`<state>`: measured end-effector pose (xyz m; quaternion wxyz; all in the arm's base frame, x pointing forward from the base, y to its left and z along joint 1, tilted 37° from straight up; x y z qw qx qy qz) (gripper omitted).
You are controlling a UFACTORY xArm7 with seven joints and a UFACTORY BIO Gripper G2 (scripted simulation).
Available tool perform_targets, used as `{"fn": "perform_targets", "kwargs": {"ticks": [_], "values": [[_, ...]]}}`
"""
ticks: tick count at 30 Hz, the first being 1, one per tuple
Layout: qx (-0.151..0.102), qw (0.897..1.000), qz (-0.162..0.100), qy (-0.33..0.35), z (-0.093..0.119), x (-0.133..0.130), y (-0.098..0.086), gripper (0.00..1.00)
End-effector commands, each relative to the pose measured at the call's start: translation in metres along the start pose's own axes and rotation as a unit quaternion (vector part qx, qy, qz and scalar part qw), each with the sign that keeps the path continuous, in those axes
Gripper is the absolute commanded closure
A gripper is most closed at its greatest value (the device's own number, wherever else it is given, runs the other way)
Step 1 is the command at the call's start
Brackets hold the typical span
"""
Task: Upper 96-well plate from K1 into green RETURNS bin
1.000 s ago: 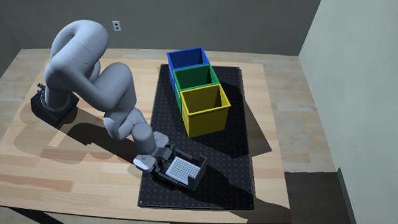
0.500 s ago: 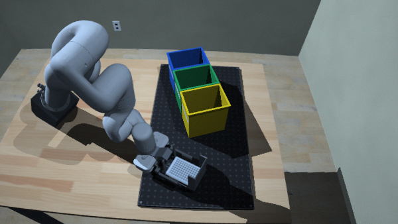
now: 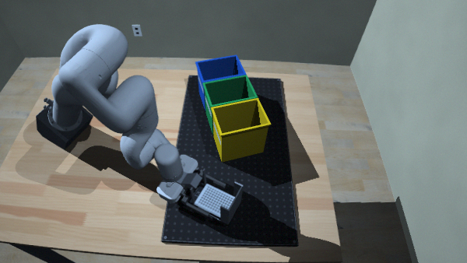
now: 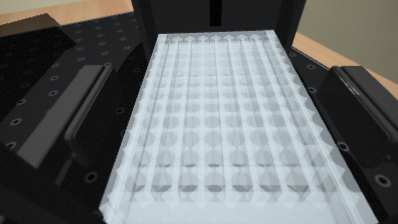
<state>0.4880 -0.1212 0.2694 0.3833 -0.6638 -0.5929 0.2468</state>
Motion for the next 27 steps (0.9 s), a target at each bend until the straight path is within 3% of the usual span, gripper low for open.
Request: {"fn": "perform_targets", "kwargs": {"ticks": [1, 26, 27], "values": [[-0.016, 1.0, 0.018, 0.005, -0.0018, 0.0, 0.0006, 0.63], [-0.016, 1.0, 0.018, 0.005, -0.0018, 0.0, 0.0006, 0.63], [-0.016, 1.0, 0.018, 0.005, -0.0018, 0.0, 0.0006, 1.0]]}}
Point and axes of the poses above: the point midway between the two finger pads, its own z axis back along the fingers, its own x axis across the jaws, y = z × x, the point moved 7 cm from there along z, back along the fingers, and after that the axes turned 7 degrees about -z, right-handed, at the moved point
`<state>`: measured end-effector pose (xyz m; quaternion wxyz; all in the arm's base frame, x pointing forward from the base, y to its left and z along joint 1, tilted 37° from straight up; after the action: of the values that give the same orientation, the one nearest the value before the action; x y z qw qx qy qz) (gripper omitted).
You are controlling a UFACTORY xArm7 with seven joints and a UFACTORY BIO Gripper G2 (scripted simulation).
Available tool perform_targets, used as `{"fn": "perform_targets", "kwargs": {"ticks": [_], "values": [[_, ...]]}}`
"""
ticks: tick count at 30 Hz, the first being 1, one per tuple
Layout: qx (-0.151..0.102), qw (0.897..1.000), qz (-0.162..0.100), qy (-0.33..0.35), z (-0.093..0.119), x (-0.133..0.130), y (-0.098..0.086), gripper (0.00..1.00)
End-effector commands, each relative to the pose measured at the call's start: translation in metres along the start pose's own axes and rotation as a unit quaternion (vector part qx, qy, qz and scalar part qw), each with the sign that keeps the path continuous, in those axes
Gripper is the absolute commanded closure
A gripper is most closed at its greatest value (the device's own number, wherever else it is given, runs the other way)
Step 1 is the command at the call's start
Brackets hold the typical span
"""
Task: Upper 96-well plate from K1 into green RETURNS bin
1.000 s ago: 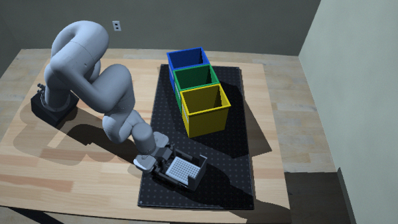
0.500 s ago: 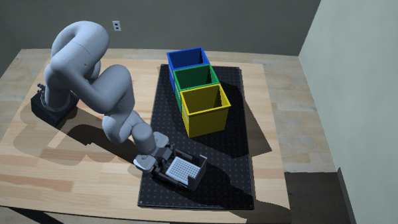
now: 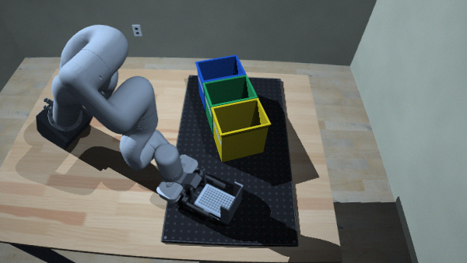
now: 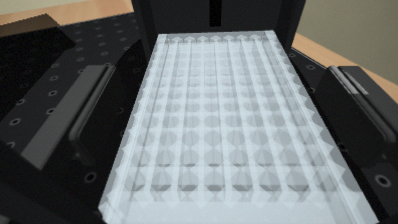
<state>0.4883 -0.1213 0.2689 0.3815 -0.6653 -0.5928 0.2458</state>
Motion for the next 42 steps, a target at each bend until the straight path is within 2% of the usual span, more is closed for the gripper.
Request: {"fn": "perform_targets", "kwargs": {"ticks": [1, 42], "values": [[-0.013, 1.0, 0.017, 0.005, -0.0018, 0.0002, 0.0, 1.0], [-0.012, 1.0, 0.02, -0.002, -0.0018, 0.0007, -0.0001, 1.0]]}}
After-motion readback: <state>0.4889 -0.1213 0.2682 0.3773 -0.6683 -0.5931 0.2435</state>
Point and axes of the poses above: the point midway between the two finger pads, its own z axis back along the fingers, its own x axis across the jaws, y = z × x, the point moved 7 cm from there along z, back along the fingers, and after that the axes turned 7 degrees about -z, right-handed, at the moved point
